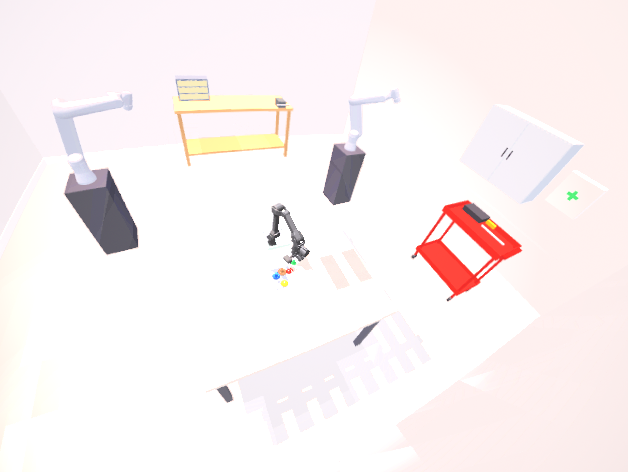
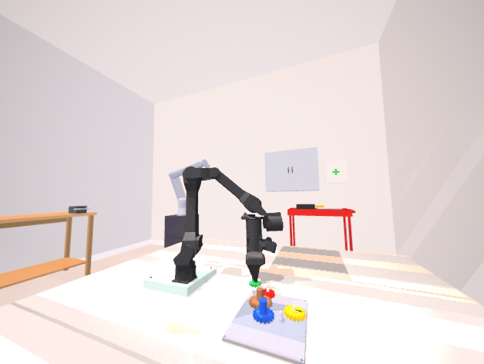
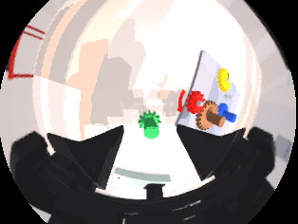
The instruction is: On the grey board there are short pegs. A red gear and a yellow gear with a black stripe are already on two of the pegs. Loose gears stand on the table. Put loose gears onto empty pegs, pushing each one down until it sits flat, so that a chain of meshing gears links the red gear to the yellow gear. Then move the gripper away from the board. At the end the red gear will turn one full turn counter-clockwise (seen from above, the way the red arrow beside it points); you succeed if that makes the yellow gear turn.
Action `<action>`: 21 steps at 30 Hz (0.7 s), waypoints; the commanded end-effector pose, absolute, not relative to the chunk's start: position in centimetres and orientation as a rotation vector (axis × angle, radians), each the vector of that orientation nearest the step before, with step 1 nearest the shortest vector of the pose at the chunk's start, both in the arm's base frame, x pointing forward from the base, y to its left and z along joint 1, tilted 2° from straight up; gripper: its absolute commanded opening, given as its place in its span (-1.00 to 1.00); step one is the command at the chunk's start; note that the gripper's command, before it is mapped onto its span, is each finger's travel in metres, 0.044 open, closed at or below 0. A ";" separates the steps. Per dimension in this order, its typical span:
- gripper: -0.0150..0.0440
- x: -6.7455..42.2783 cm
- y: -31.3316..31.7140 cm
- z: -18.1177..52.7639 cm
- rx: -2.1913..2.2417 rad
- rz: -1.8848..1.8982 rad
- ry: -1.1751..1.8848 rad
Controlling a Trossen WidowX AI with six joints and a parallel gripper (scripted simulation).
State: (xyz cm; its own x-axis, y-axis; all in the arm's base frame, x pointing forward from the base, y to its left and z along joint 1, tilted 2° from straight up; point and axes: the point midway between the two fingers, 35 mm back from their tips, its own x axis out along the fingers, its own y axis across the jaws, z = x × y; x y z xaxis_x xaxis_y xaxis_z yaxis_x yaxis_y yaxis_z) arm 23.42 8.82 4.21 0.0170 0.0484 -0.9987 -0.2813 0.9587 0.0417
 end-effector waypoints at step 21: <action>-0.49 23.8 9.0 4.4 -0.186 0.275 1.516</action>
